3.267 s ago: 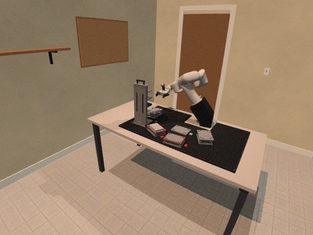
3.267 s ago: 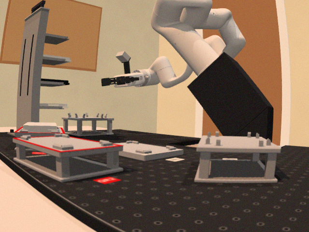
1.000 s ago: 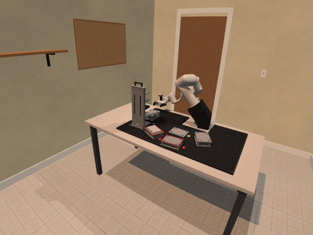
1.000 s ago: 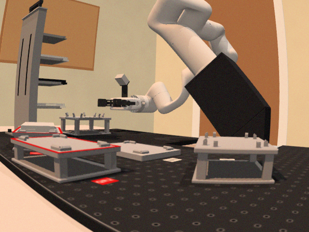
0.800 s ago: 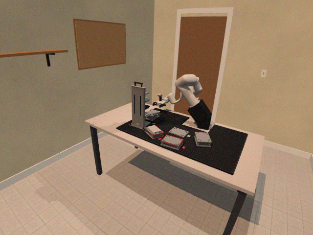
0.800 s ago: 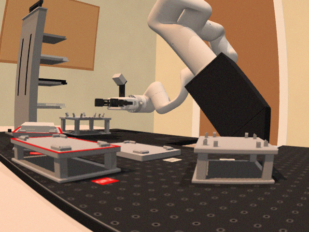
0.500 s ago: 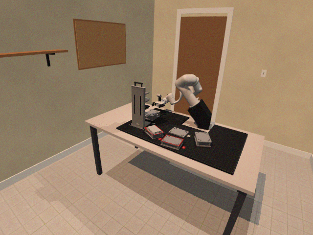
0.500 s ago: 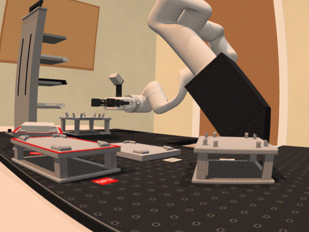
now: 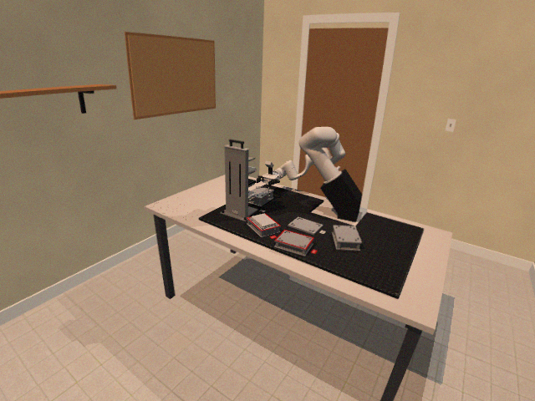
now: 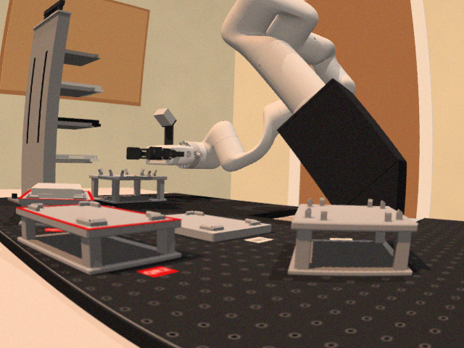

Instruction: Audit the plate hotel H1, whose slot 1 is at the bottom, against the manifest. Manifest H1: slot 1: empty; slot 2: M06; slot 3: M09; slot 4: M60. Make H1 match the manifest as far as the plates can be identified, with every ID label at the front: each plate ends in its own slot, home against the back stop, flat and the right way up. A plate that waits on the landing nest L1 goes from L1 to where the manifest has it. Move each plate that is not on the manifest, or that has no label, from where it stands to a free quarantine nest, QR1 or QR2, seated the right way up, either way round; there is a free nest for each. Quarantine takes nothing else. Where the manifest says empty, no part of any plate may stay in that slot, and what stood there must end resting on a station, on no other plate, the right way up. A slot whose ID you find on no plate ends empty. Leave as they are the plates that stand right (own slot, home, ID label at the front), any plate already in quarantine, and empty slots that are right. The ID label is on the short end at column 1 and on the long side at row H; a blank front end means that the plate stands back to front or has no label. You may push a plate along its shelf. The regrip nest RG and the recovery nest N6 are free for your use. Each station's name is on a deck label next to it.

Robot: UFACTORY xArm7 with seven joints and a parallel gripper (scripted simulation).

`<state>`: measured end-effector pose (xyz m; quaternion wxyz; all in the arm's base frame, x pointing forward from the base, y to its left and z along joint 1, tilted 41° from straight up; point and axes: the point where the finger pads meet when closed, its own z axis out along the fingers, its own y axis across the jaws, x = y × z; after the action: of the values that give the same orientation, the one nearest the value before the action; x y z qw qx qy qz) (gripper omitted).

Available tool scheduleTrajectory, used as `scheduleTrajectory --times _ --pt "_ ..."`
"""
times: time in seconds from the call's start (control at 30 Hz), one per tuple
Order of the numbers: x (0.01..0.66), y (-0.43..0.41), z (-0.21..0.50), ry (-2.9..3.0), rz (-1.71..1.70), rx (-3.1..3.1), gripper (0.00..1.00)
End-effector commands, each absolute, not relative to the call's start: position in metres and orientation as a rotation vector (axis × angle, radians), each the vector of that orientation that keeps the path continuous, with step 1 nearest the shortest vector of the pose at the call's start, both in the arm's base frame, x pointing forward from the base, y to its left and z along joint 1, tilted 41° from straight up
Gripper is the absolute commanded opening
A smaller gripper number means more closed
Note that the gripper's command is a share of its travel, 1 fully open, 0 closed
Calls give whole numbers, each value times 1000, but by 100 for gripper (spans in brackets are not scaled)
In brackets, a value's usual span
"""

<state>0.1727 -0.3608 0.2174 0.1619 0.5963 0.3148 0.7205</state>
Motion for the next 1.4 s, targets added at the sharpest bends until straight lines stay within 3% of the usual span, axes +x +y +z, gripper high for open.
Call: scheduleTrajectory --times 0.0,1.37 --pt "179 -359 219 900 2054 1701 100" --pt "243 -342 225 901 2054 1701 100"
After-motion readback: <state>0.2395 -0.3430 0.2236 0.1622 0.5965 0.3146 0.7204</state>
